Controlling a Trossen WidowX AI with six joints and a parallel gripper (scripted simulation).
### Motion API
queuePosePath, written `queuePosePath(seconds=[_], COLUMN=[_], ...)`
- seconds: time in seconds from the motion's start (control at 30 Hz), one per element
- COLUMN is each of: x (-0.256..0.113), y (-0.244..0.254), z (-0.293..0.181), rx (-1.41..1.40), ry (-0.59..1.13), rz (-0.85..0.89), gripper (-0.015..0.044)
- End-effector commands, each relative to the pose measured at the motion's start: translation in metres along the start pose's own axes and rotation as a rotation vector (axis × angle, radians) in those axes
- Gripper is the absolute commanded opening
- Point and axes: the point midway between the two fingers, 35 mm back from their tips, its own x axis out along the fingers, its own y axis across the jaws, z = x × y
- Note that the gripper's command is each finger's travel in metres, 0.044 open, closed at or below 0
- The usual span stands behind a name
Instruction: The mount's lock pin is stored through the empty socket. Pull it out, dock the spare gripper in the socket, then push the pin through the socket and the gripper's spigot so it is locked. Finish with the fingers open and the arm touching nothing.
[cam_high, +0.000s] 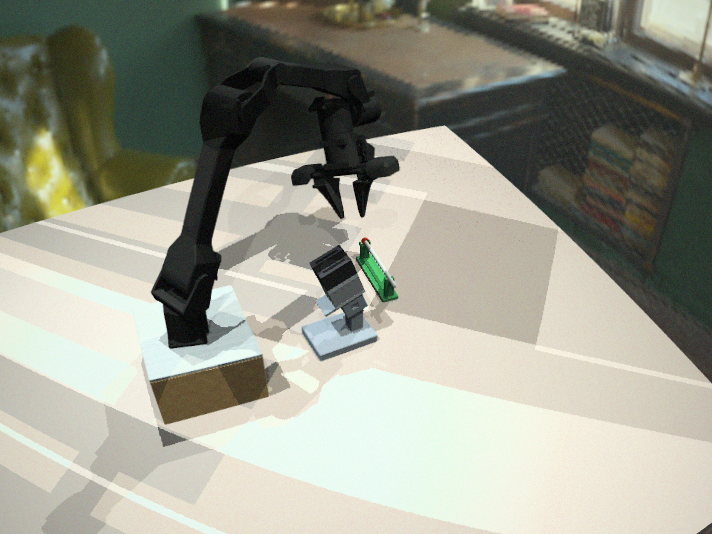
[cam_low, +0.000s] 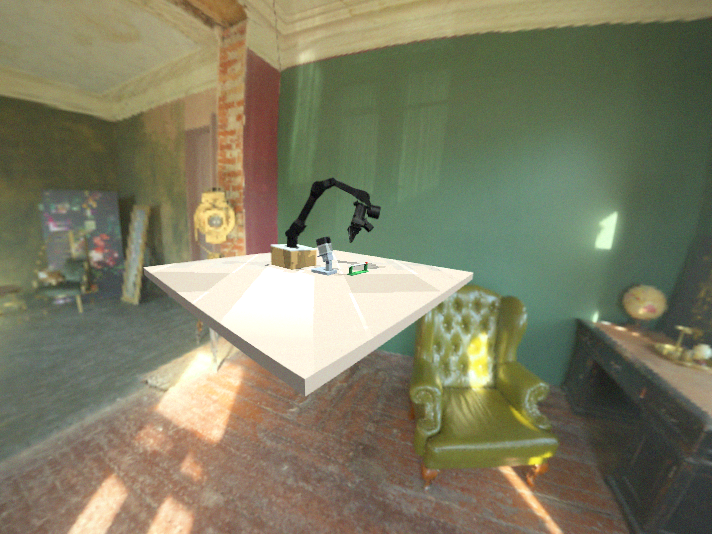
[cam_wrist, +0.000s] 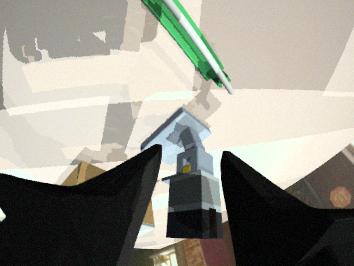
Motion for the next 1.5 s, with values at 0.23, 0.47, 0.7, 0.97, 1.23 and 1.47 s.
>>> queuePosePath(seconds=[0.23, 0.47, 0.7, 0.97, 1.23, 1.47], x=[0.019, 0.019, 0.023, 0.072, 0.091, 0.101], y=[-0.042, -0.042, -0.041, -0.027, -0.019, -0.016], z=[0.032, 0.032, 0.034, 0.050, 0.056, 0.060], rx=[-0.750, -0.750, -0.750, -0.750, -0.750, -0.750], ry=[-0.135, -0.135, -0.135, -0.135, -0.135, -0.135], rz=[0.076, 0.076, 0.075, 0.076, 0.076, 0.076], gripper=[0.0180, 0.0180, 0.0180, 0.0180, 0.0180, 0.0180])
